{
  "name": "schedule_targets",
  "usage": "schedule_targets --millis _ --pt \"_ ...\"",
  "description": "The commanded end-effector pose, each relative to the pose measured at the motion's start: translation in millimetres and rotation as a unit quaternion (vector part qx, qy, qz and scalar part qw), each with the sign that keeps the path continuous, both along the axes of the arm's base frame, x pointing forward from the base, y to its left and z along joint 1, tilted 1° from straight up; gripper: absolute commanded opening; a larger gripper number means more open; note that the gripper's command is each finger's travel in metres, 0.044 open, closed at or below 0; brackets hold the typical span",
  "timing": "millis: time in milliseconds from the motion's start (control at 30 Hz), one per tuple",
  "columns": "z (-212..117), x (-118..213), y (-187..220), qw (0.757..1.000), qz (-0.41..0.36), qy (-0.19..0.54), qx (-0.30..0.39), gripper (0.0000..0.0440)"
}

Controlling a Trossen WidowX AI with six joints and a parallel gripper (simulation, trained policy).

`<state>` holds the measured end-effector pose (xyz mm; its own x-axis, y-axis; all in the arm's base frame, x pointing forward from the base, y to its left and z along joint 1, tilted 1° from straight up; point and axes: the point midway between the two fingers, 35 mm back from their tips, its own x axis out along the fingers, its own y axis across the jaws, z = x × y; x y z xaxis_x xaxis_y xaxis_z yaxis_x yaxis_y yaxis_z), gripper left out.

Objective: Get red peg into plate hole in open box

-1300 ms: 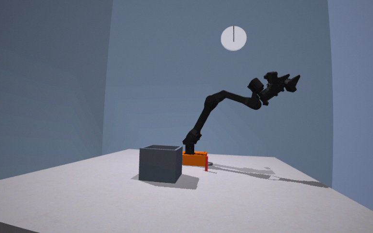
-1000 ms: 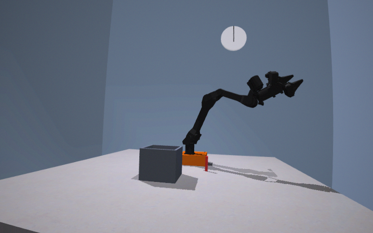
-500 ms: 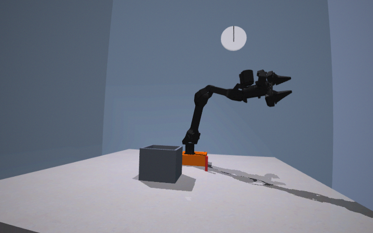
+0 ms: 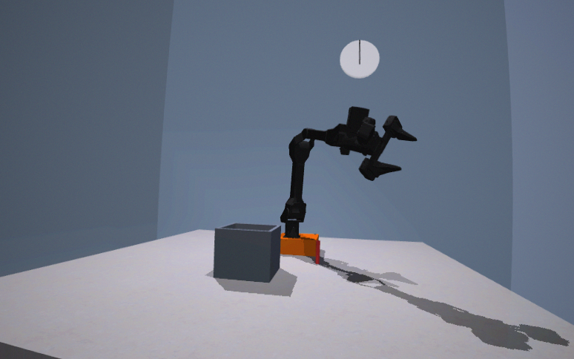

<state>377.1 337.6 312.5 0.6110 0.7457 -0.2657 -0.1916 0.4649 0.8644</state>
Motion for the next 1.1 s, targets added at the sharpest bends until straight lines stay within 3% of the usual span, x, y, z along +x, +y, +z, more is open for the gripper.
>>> schedule_targets --millis 0,267,533,800,1067 --pt "-14.7 -1.0 -26.9 0.998 -0.027 0.047 -0.019 0.0440" --pt "-49.2 -21.1 -82.8 0.982 -0.074 0.162 -0.065 0.0440" --pt "-82.9 -58.9 -122.5 0.948 -0.111 0.280 -0.102 0.0440" --pt "-118.6 -101.8 -148.8 0.897 -0.148 0.397 -0.130 0.0440" --pt "-149.5 -146.1 -169.4 0.829 -0.192 0.502 -0.153 0.0440"
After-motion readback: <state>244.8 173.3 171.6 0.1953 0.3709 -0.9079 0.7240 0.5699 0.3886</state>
